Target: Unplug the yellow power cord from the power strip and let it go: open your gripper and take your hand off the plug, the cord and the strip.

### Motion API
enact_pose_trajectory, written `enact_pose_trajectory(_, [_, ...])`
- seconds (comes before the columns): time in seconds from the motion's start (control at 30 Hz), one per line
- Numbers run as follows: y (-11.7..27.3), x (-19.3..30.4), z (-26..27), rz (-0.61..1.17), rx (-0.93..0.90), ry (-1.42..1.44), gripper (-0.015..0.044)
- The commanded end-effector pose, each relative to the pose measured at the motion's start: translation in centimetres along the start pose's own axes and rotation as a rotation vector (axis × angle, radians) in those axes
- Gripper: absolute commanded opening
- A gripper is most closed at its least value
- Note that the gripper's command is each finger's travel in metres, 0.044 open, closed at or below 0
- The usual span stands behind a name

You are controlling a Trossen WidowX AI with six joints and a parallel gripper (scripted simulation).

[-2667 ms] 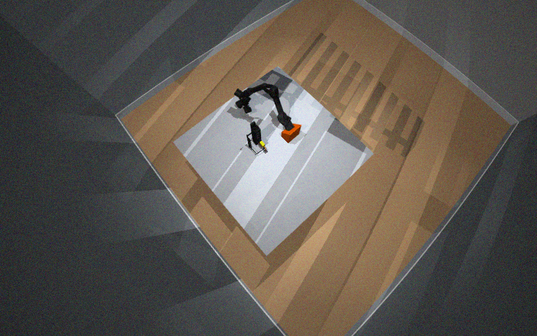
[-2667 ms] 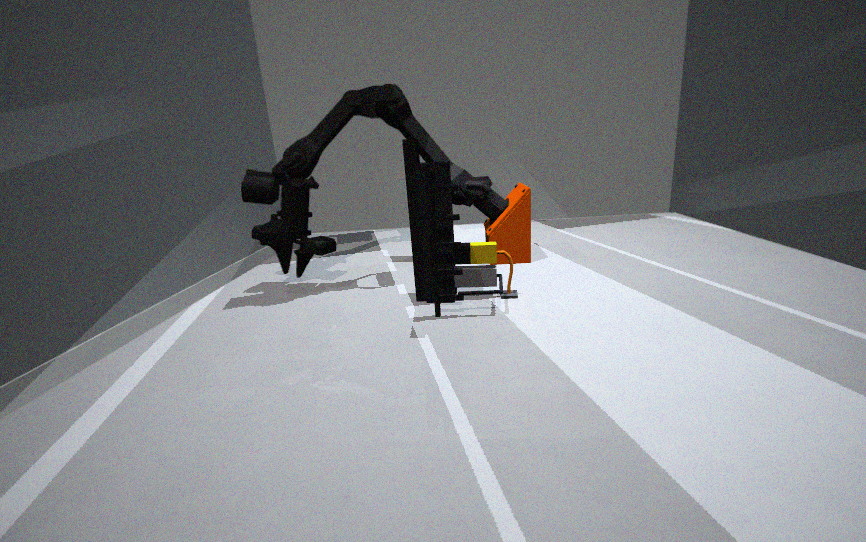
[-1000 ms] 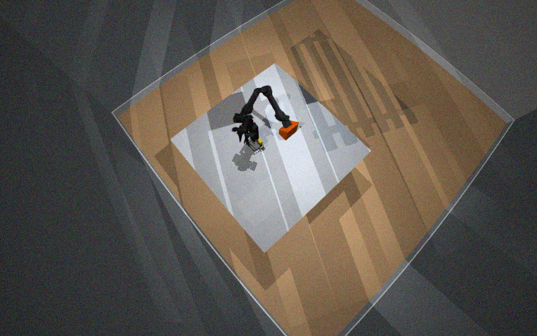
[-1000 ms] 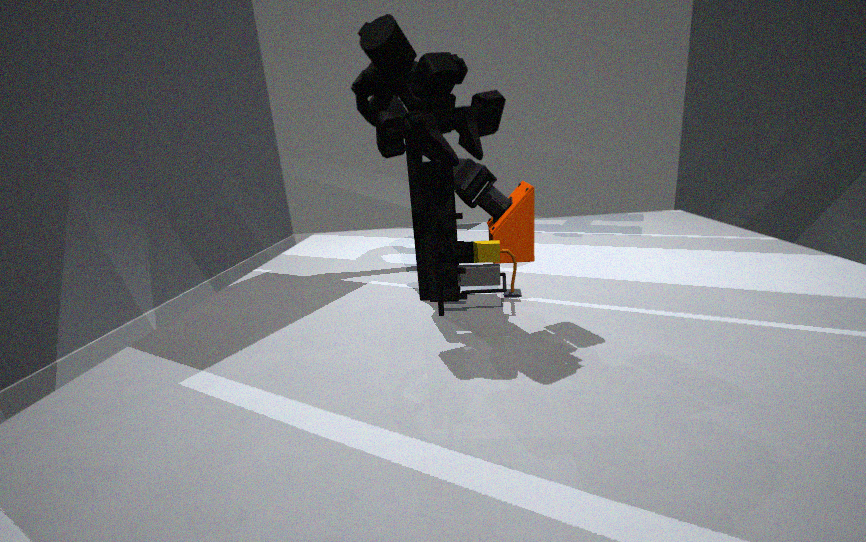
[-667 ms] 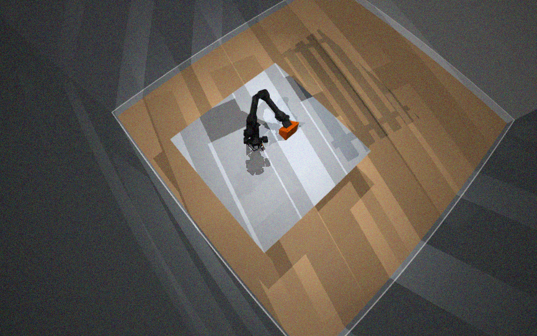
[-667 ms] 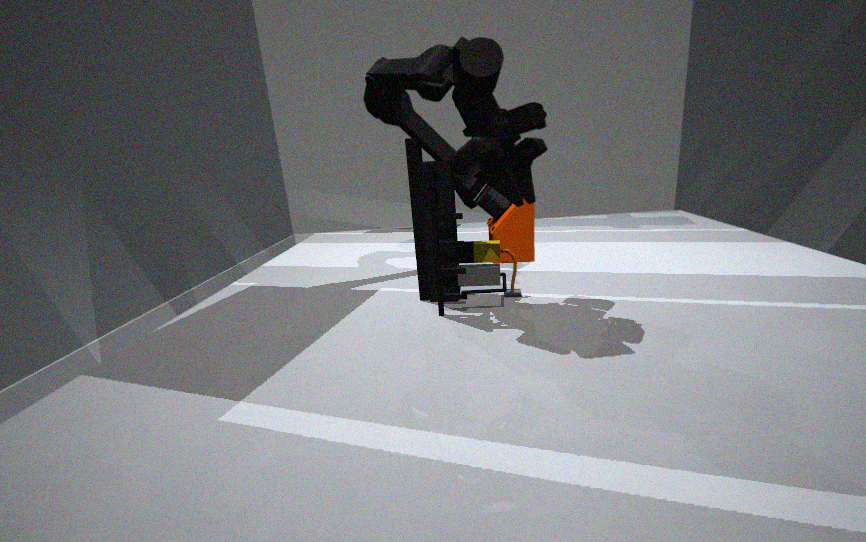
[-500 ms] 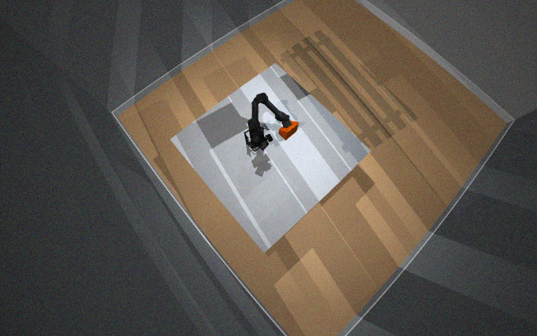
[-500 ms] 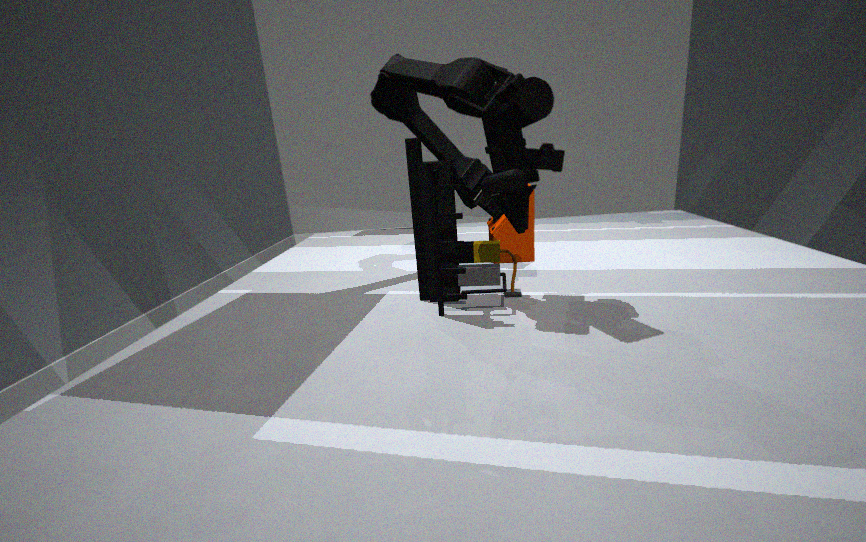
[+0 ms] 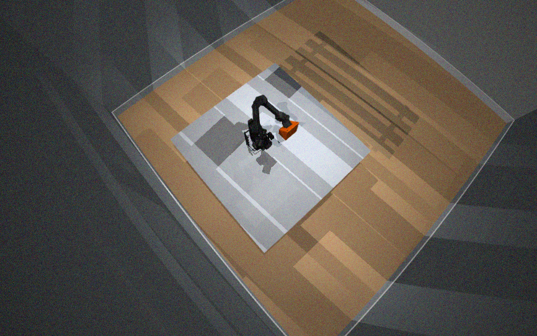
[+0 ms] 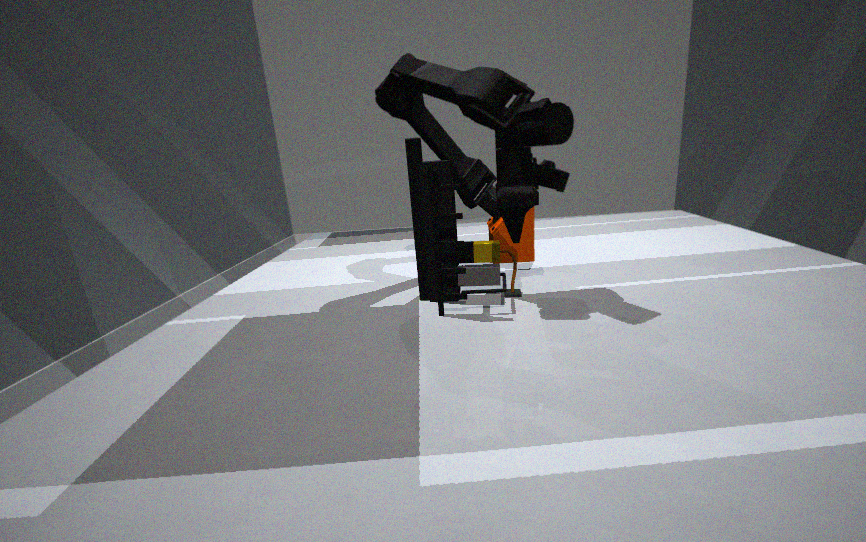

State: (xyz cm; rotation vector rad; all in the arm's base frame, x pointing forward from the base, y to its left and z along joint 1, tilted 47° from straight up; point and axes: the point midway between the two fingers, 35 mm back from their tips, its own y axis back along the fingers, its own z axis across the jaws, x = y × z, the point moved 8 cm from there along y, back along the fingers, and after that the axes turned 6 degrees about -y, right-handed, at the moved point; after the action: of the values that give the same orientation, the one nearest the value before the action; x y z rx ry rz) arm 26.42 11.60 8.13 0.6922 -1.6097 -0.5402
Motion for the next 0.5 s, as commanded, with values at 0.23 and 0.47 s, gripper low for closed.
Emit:
enact_pose_trajectory(0.23, [-0.1, 1.4, -0.2, 0.008, -0.001, 0.01, 0.016])
enact_pose_trajectory(0.47, [-0.1, 2.6, -0.3, 0.008, -0.001, 0.01, 0.016])
